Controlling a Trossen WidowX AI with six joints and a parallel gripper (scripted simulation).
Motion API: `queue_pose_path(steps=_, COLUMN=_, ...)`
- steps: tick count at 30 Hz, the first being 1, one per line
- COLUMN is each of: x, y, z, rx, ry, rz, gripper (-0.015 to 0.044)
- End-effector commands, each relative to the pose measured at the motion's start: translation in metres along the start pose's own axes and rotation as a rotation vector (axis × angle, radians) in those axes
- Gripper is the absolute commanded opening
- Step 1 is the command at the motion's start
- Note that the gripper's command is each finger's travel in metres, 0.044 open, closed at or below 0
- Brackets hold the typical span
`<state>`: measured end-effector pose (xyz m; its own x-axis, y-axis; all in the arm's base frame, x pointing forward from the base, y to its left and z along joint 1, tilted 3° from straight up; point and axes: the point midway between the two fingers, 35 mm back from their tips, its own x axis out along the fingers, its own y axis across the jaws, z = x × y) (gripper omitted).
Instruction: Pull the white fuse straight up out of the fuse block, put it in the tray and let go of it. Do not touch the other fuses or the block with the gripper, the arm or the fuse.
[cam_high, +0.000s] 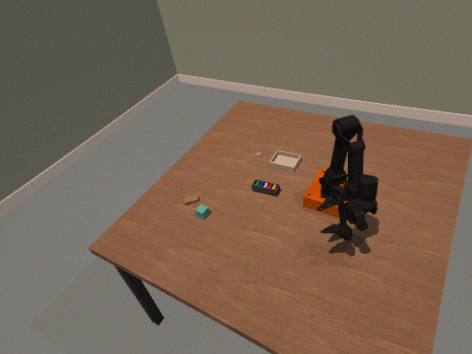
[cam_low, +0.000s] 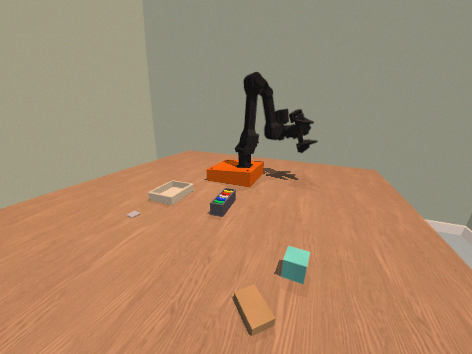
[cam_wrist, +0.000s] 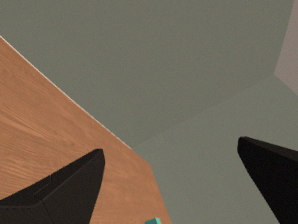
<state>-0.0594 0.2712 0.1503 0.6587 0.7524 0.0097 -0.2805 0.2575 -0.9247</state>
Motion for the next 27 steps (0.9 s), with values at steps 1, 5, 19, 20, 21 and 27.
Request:
queue_pose_path(steps=1, x=0.002, y=-0.001, z=0.000, rx=0.005, ry=0.000, rz=-0.001, gripper=0.0374)
queue_pose_path(steps=5, x=0.033, y=-0.004, z=-0.002, rx=0.080, ry=0.027, rz=-0.021, gripper=0.0269)
queue_pose_path(steps=19, x=0.166, y=-0.001, z=-0.080, rx=0.461, ry=0.330, rz=-0.009, gripper=0.0074)
queue_pose_path(steps=20, x=0.172, y=-0.001, z=-0.087, rx=0.487, ry=0.354, rz=-0.008, gripper=0.0074)
queue_pose_path(steps=21, x=0.176, y=0.005, z=-0.098, rx=0.502, ry=0.379, rz=0.029, gripper=0.0074)
queue_pose_path(steps=27, x=0.200, y=0.002, z=-0.146, rx=0.685, ry=0.541, rz=0.024, gripper=0.0074)
